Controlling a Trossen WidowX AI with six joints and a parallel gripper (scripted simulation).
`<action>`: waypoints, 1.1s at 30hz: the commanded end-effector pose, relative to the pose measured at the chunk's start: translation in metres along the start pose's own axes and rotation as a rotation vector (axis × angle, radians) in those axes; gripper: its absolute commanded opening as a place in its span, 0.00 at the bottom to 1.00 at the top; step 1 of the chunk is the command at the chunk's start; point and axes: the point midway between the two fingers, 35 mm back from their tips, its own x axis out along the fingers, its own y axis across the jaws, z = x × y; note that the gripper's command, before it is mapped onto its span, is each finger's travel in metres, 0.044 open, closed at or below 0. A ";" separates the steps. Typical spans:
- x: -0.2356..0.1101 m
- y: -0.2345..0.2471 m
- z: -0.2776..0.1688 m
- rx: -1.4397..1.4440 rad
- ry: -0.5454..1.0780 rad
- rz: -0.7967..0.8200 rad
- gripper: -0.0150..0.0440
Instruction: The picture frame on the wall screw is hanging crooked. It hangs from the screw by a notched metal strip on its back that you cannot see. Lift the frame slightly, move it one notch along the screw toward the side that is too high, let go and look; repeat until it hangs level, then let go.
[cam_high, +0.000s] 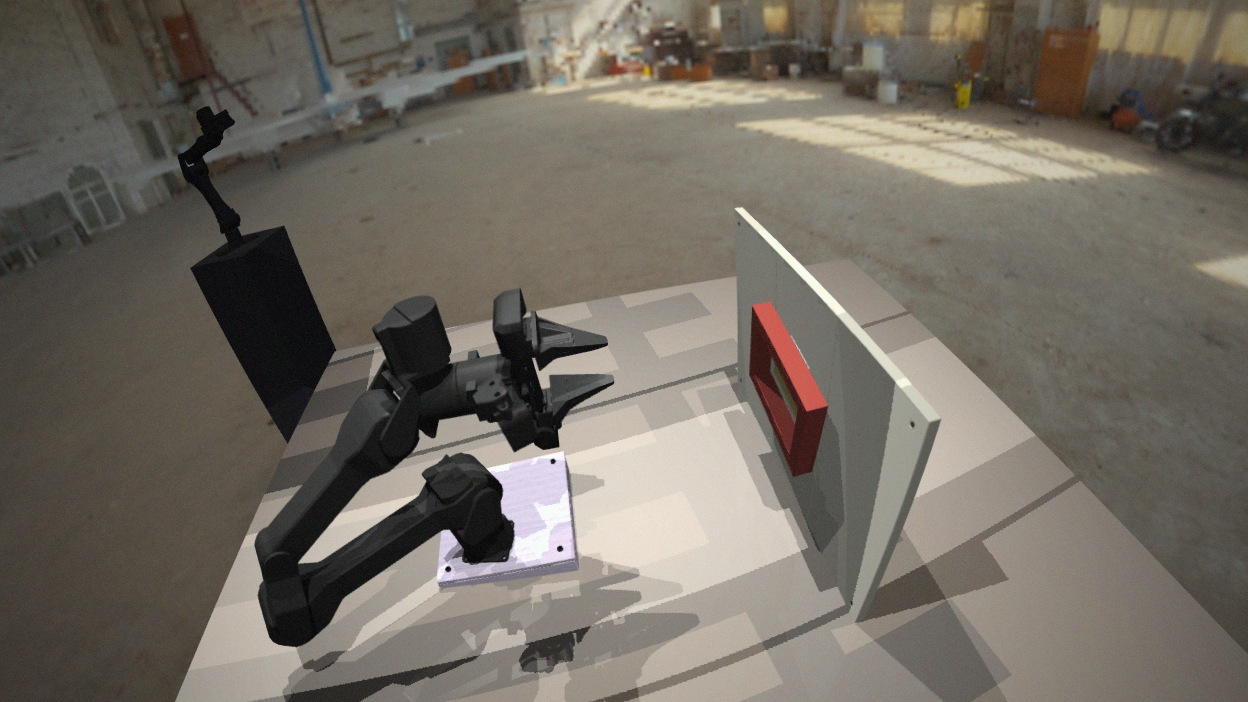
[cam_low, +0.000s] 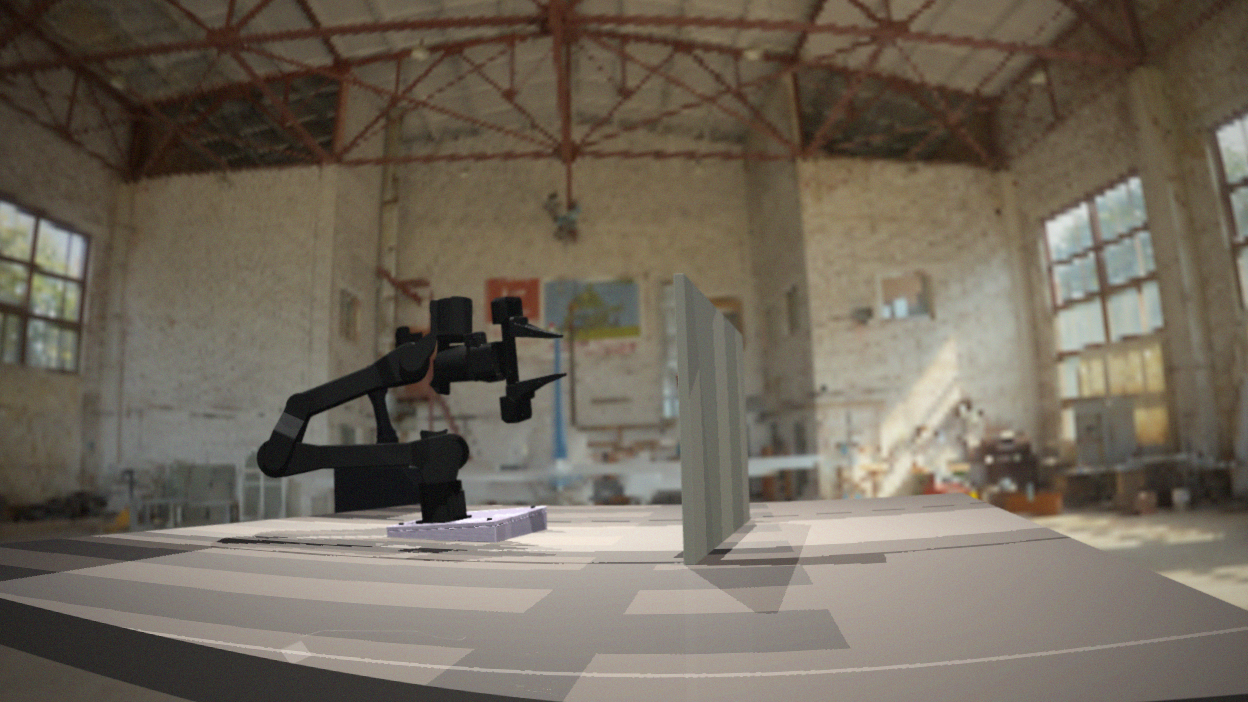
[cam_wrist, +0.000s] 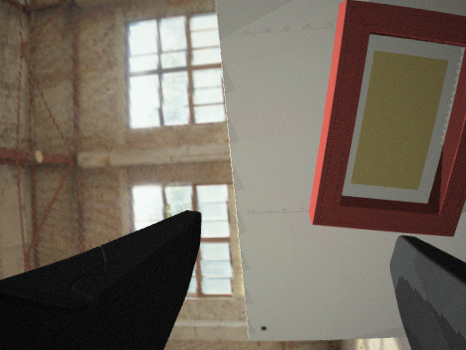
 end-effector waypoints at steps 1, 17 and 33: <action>0.001 -0.003 0.000 -0.009 -0.003 -0.006 0.69; 0.034 -0.011 -0.012 -0.002 -0.001 0.000 0.69; 0.081 -0.043 -0.003 -0.008 -0.002 0.002 0.69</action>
